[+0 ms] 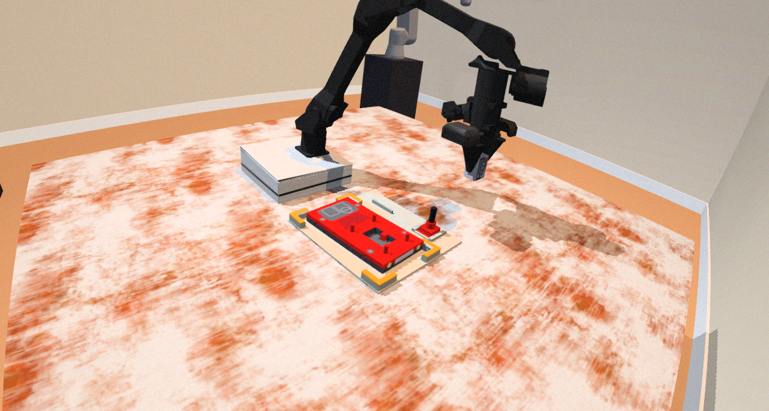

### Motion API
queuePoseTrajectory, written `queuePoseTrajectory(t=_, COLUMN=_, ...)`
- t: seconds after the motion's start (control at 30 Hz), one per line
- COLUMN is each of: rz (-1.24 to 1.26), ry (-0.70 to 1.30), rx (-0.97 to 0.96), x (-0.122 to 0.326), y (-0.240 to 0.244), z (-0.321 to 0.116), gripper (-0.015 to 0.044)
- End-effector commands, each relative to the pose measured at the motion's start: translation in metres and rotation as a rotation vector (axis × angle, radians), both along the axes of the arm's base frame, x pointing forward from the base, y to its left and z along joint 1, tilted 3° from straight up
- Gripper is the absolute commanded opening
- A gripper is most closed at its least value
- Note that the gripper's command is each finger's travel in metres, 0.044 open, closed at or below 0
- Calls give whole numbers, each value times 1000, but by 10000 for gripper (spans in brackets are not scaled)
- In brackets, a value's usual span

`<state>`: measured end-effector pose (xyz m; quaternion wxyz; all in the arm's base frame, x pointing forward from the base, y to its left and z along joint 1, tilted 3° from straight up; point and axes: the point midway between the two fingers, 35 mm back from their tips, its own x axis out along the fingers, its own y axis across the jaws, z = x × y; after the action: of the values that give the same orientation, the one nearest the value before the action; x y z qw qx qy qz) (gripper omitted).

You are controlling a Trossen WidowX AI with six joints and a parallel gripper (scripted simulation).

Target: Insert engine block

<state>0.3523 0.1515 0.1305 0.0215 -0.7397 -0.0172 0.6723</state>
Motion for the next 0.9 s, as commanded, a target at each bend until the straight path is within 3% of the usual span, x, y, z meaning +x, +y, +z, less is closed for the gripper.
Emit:
queuePoseTrajectory(t=0.0, rz=40, ry=13, rx=-10, x=-1, y=0, z=-8, gripper=0)
queuePoseTrajectory(t=0.87, rz=40, ry=13, rx=-10, x=1, y=1, z=-38, gripper=0)
